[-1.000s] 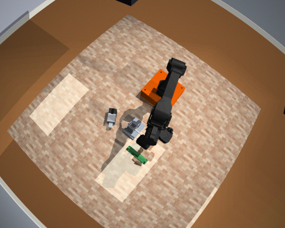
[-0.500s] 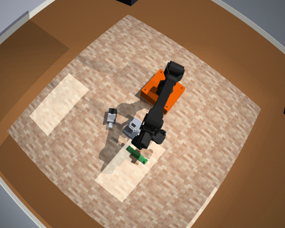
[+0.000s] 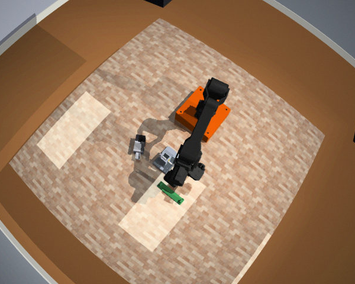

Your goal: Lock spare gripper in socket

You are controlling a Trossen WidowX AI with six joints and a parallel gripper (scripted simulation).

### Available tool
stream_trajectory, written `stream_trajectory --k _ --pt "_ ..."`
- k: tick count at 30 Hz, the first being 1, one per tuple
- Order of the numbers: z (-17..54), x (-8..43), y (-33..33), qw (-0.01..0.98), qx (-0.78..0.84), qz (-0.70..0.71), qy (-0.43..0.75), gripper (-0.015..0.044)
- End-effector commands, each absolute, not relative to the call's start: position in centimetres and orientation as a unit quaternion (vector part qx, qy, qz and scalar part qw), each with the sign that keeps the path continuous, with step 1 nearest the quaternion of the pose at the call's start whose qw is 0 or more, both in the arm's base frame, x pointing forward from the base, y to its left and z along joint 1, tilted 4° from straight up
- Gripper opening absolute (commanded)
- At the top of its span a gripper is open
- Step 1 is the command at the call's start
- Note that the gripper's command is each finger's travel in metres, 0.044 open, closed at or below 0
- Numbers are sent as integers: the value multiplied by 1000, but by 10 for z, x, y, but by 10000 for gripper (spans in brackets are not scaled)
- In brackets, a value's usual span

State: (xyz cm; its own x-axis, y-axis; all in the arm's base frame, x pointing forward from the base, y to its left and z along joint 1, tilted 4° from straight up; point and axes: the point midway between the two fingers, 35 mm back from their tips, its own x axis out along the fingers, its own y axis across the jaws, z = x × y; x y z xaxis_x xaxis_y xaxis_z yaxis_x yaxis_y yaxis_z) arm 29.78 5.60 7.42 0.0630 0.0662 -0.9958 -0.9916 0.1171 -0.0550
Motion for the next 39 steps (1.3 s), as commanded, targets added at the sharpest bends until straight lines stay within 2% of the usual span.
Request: stream_trajectory --k 1,33,39 --pt "65 297 56 557 -467 473 498 300" --pt "24 299 60 557 -467 473 498 300" --pt "24 299 60 557 -467 473 498 142"
